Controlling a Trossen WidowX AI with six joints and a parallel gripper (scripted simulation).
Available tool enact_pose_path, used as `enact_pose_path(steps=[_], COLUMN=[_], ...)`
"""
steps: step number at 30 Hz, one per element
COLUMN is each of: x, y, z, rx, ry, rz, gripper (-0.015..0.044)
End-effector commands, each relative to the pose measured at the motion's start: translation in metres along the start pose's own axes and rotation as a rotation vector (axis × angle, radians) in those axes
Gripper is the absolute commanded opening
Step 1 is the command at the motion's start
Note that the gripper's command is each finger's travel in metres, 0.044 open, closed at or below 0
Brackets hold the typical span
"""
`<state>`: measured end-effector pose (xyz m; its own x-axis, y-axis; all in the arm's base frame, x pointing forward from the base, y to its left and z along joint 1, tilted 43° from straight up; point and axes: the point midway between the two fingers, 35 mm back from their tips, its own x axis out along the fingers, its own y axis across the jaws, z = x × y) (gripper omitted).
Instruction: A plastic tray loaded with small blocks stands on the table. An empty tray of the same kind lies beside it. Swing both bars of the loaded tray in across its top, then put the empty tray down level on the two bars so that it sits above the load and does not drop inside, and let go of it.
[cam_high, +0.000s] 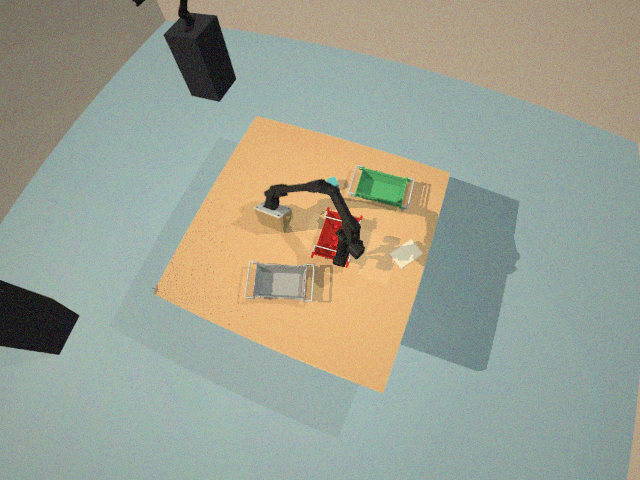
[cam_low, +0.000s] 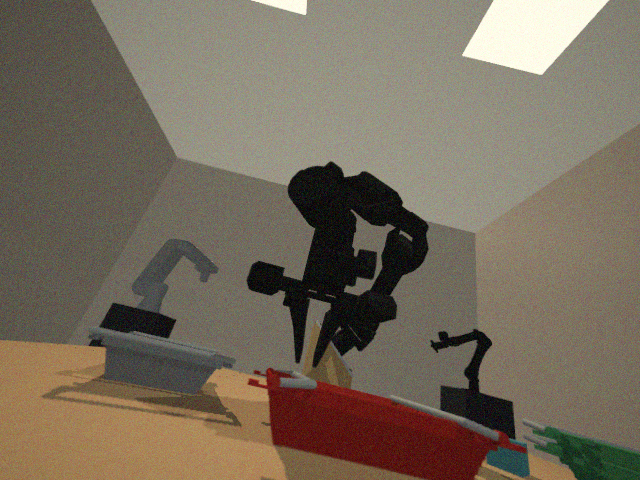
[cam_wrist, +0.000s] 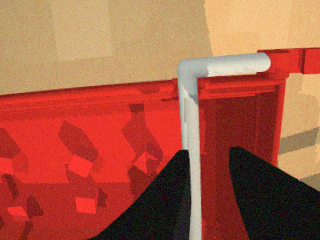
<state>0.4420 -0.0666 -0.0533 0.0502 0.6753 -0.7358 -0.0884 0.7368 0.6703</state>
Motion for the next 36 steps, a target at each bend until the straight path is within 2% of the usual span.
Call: enact_pose_path(steps=[1, 23, 26, 36], x=[-0.0153, -0.0091, -0.0091, -0.0097], y=[-0.0023, -0.0024, -0.0024, -0.0020], z=[-0.0001, 0.0005, 0.0005, 0.0003], rx=[-0.005, 0.002, 0.002, 0.001], ry=[-0.005, -0.010, -0.010, -0.009], rz=[-0.009, -0.004, -0.004, -0.004], gripper=[0.0082, 0.0082, 0.0003, 0.0000])
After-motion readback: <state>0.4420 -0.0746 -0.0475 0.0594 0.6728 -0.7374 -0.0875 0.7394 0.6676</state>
